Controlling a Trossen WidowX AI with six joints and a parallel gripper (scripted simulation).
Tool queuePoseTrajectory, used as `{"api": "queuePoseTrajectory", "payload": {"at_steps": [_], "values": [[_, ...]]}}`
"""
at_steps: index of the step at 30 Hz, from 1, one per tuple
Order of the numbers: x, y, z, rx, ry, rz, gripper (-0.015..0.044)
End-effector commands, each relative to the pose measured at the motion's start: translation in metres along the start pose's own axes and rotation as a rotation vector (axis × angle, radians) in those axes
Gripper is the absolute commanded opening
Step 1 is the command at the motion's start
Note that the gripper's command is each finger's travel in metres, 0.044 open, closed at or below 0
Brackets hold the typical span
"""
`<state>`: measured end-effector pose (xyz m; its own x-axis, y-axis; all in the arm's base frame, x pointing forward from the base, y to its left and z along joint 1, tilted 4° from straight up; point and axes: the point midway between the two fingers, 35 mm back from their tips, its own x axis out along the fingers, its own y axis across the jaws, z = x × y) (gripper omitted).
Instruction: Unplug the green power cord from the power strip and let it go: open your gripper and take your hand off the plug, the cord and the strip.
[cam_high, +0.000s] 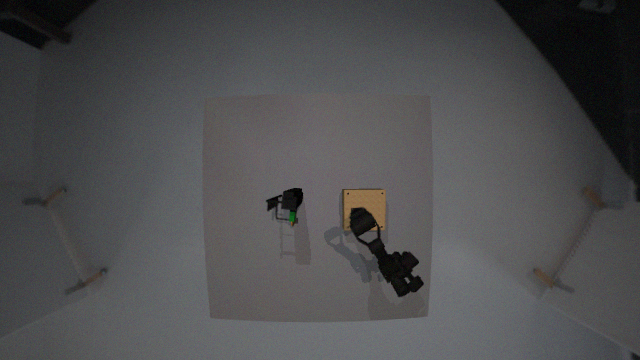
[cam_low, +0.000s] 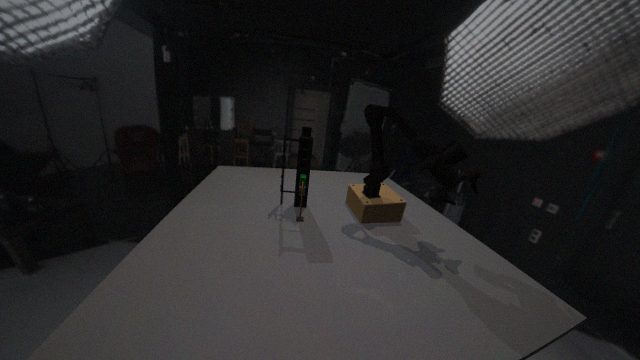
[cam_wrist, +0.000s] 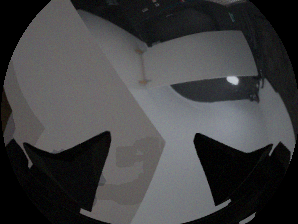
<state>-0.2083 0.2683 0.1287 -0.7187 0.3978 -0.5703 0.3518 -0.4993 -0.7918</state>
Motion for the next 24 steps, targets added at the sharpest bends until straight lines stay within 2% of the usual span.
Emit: {"api": "queuePoseTrajectory", "payload": {"at_steps": [1,9,17,24], "values": [[-0.001,0.0,-0.002,0.008,0.005,-0.002,0.0374],[-0.051,0.007,-0.11,0.33,0.295,0.006,0.0164],[-0.149,0.051,-0.209,0.705,0.632,0.011,0.016],[-0.251,0.116,-0.25,1.083,0.9,0.01,0.016]]}}
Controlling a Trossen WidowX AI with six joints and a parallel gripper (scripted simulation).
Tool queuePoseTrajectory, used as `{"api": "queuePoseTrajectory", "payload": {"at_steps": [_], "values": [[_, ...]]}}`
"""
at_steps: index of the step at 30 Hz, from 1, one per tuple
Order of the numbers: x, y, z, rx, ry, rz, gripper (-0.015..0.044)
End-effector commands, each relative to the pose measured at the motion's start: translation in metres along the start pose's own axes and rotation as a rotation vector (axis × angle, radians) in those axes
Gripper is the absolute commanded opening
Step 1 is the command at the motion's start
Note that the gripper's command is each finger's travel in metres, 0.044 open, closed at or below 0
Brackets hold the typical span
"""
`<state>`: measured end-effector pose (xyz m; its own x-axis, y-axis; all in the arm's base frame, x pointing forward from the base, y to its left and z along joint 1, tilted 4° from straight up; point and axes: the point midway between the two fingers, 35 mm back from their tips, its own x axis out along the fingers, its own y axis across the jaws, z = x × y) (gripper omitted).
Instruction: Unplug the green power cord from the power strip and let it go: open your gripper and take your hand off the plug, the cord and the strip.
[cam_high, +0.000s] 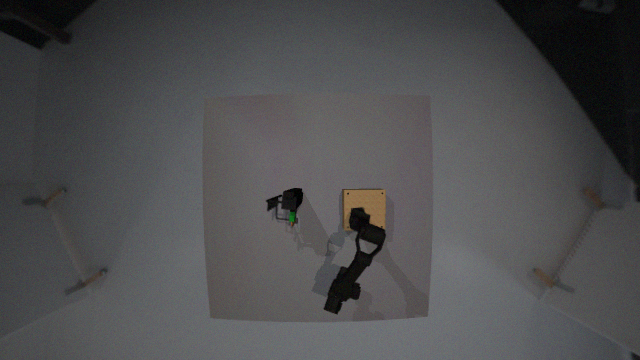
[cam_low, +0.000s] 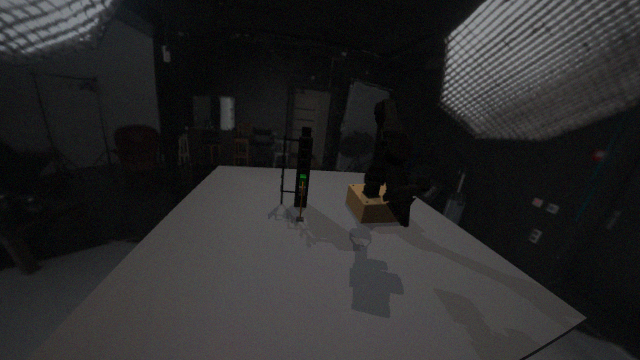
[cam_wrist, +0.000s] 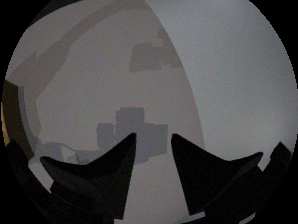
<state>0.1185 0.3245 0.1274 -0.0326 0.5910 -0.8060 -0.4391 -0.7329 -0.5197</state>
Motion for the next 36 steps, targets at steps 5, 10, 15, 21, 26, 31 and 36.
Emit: {"api": "queuePoseTrajectory", "payload": {"at_steps": [5,10,15,21,26,31,36], "values": [[-0.047,0.009,-0.131,0.439,0.285,0.047,0.016],[-0.094,0.039,-0.201,0.717,0.431,0.083,0.016],[-0.149,0.085,-0.254,0.998,0.548,0.125,0.016],[-0.2,0.137,-0.282,1.254,0.628,0.164,0.016],[-0.198,0.135,-0.282,1.254,0.628,0.164,0.016],[-0.201,0.138,-0.283,1.254,0.628,0.165,0.016],[-0.205,0.145,-0.284,1.254,0.629,0.165,0.016]]}}
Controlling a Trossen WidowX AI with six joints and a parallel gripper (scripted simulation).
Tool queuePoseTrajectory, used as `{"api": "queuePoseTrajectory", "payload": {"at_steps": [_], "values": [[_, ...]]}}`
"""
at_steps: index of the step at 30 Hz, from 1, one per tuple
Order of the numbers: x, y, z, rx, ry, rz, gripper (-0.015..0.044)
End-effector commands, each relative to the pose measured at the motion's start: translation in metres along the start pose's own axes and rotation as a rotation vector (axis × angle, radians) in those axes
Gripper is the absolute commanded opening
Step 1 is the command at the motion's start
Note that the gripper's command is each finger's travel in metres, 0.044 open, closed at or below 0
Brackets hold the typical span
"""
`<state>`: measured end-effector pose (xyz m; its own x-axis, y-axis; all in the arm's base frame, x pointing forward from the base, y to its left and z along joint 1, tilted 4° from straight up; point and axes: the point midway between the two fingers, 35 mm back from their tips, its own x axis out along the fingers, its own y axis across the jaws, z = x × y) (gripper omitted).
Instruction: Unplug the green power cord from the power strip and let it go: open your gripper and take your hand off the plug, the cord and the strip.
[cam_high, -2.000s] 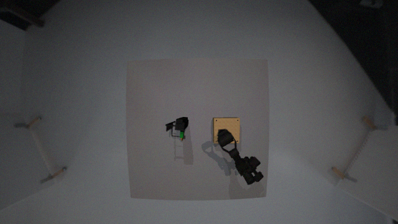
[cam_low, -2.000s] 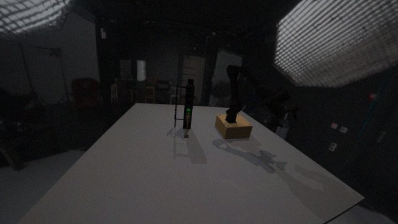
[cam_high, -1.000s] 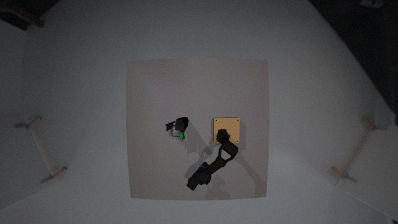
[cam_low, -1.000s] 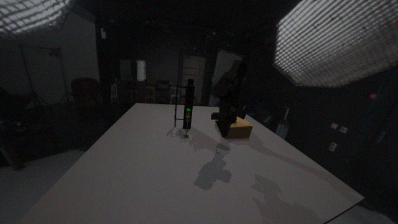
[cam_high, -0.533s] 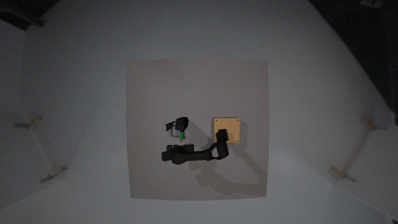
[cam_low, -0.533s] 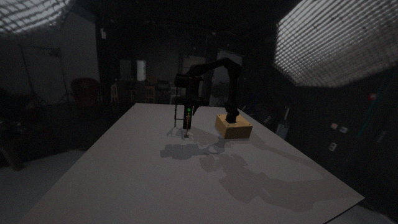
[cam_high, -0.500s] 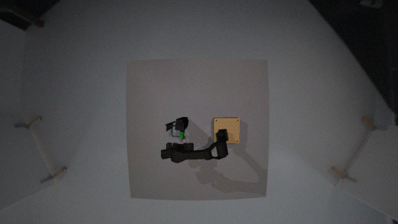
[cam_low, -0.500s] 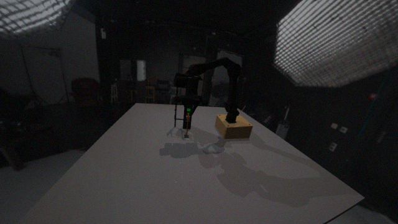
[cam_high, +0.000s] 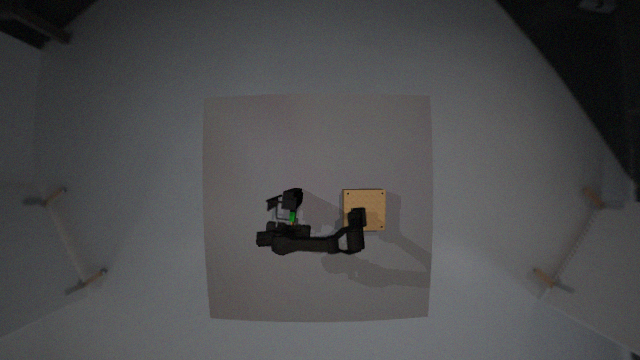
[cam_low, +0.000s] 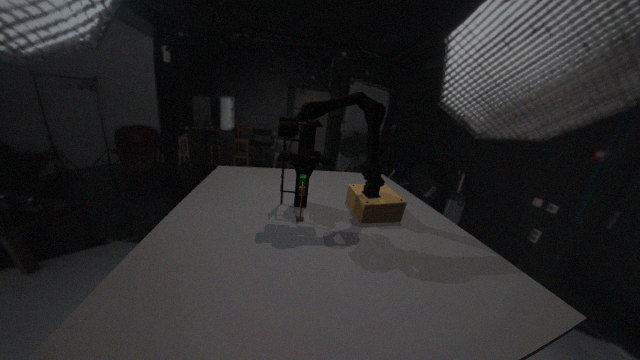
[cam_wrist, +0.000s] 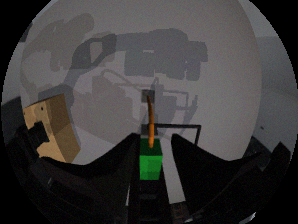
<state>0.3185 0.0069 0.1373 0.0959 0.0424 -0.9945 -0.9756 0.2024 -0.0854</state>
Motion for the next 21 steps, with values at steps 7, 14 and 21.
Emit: {"api": "queuePoseTrajectory", "payload": {"at_steps": [7,14,21], "values": [[0.0,0.0,-0.017,-0.001,0.006,0.003,0.016],[0.0,0.001,-0.029,-0.002,0.006,0.003,0.016],[0.001,0.001,-0.036,-0.002,0.007,0.003,0.016]]}}
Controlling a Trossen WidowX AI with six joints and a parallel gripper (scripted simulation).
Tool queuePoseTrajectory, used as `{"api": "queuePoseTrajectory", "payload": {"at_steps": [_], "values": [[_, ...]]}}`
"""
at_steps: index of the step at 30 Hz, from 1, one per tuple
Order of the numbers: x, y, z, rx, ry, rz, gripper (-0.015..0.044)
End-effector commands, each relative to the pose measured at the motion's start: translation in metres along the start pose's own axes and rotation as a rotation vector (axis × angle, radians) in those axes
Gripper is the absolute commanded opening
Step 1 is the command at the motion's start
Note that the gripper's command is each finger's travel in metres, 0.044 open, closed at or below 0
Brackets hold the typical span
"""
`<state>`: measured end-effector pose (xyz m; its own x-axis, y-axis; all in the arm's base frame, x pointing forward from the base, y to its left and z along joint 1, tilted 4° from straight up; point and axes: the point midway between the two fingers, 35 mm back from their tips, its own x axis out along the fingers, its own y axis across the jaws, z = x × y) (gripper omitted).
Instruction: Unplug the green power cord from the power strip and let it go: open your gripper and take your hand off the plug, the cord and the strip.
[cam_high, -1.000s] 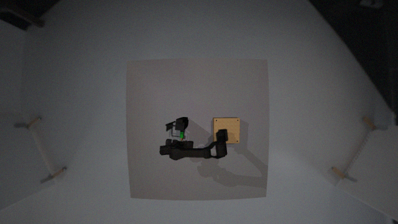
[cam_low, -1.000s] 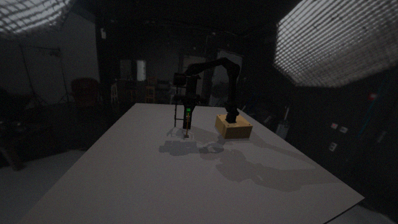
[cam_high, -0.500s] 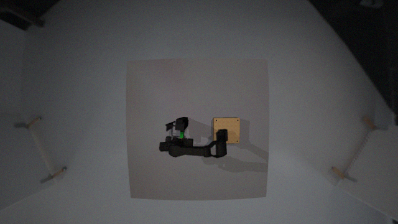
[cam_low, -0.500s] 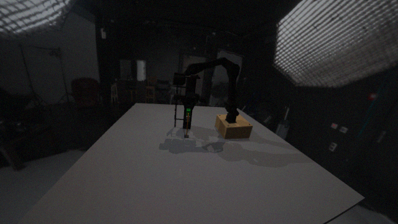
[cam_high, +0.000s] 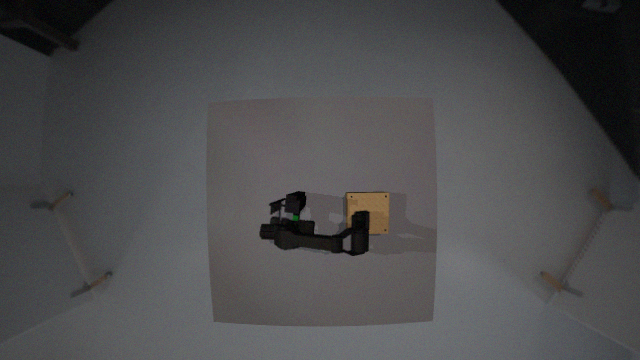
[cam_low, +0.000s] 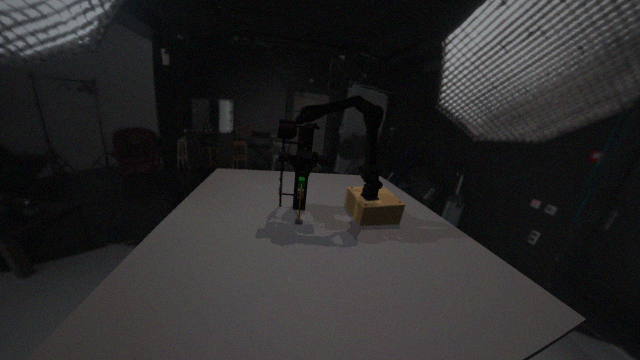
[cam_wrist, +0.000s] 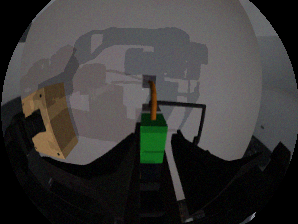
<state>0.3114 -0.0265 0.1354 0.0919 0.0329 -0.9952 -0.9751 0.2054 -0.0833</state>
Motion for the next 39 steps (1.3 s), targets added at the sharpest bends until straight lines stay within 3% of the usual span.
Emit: {"api": "queuePoseTrajectory", "payload": {"at_steps": [1,12,16,24,39], "values": [[0.002,0.001,-0.001,-0.005,-0.003,0.001,0.016],[0.012,0.001,-0.002,-0.005,-0.003,0.001,0.016],[0.01,0.0,-0.002,-0.001,0.0,-0.002,0.0055],[0.01,0.0,-0.002,-0.001,0.0,-0.002,0.0002],[0.01,-0.002,0.018,-0.002,-0.002,-0.001,0.0]]}}
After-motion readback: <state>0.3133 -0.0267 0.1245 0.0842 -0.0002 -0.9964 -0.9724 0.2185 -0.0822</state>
